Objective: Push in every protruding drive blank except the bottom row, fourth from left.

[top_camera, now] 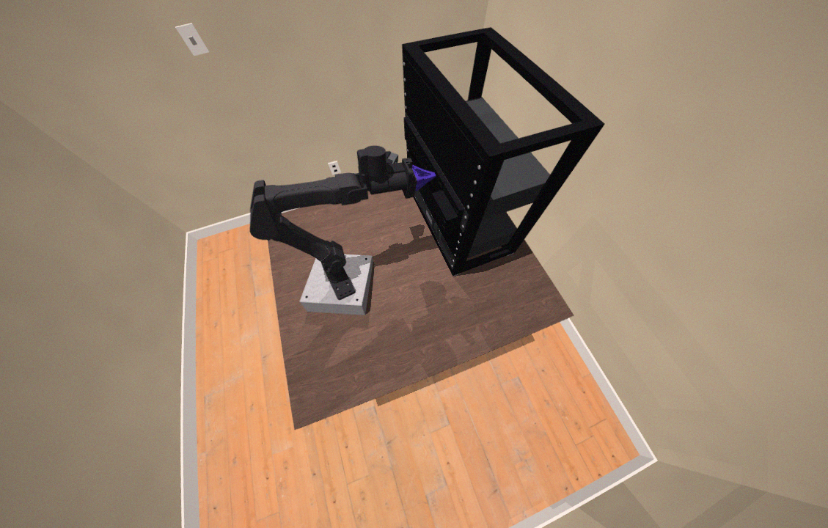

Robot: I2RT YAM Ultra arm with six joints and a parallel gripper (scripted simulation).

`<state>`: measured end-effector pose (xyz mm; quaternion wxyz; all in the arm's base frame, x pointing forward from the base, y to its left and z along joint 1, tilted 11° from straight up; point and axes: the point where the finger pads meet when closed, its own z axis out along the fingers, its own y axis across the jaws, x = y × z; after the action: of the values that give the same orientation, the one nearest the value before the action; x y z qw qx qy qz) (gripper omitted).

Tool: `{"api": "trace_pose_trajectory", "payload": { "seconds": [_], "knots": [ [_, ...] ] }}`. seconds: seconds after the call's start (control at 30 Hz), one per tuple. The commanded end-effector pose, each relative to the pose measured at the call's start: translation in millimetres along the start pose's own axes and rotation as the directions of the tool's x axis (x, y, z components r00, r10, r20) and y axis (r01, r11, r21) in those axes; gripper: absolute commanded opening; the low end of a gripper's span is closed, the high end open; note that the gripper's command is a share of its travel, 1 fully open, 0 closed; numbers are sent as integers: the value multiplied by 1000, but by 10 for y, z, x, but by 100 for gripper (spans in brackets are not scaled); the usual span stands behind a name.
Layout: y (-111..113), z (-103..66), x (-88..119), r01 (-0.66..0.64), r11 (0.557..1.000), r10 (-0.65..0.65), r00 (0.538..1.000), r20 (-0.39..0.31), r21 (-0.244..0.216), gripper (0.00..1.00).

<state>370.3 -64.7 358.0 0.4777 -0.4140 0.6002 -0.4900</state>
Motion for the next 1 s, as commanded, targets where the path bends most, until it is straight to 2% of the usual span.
{"api": "trace_pose_trajectory", "payload": {
  "seconds": [0.0, 0.8, 0.97],
  "knots": [
    [-522, 68, -207, -9, 989, -2, 998, 70, 149, 0],
    [-522, 67, -207, -9, 989, -1, 998, 70, 149, 0],
    [-516, -7, -204, -9, 989, -2, 998, 70, 149, 0]
  ]
}}
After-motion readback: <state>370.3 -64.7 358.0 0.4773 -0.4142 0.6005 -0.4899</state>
